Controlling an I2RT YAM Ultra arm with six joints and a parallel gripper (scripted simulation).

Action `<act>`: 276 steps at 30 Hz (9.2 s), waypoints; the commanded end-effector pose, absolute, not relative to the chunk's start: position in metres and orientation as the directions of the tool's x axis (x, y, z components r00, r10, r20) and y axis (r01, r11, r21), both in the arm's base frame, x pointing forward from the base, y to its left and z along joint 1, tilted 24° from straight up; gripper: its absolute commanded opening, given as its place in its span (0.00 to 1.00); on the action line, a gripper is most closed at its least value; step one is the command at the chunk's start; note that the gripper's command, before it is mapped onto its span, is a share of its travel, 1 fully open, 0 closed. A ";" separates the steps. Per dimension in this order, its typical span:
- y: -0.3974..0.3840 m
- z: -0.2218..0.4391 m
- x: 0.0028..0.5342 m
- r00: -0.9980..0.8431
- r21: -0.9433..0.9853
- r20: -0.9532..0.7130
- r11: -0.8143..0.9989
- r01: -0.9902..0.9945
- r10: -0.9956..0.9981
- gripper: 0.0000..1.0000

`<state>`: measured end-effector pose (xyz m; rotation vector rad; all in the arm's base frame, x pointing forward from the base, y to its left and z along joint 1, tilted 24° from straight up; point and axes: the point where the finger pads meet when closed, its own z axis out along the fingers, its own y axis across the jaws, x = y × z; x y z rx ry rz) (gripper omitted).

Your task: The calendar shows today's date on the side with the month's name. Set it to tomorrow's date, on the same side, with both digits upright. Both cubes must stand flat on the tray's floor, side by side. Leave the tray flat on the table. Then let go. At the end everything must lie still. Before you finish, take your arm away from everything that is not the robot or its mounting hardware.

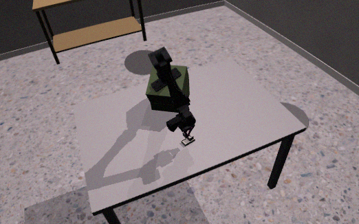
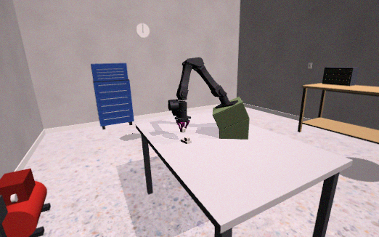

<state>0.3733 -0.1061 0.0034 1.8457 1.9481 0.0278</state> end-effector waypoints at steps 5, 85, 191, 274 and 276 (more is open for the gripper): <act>-0.095 0.034 0.355 -0.002 0.288 -0.308 0.095 0.953 0.951 0.26; 0.040 -0.115 0.382 -0.203 0.217 -0.358 0.292 0.931 0.912 0.26; 0.042 -0.114 0.384 -0.205 0.216 -0.358 0.295 0.931 0.911 0.26; 0.041 -0.118 0.383 -0.208 0.215 -0.359 0.298 0.930 0.910 0.26; 0.041 -0.118 0.383 -0.208 0.215 -0.359 0.298 0.930 0.910 0.26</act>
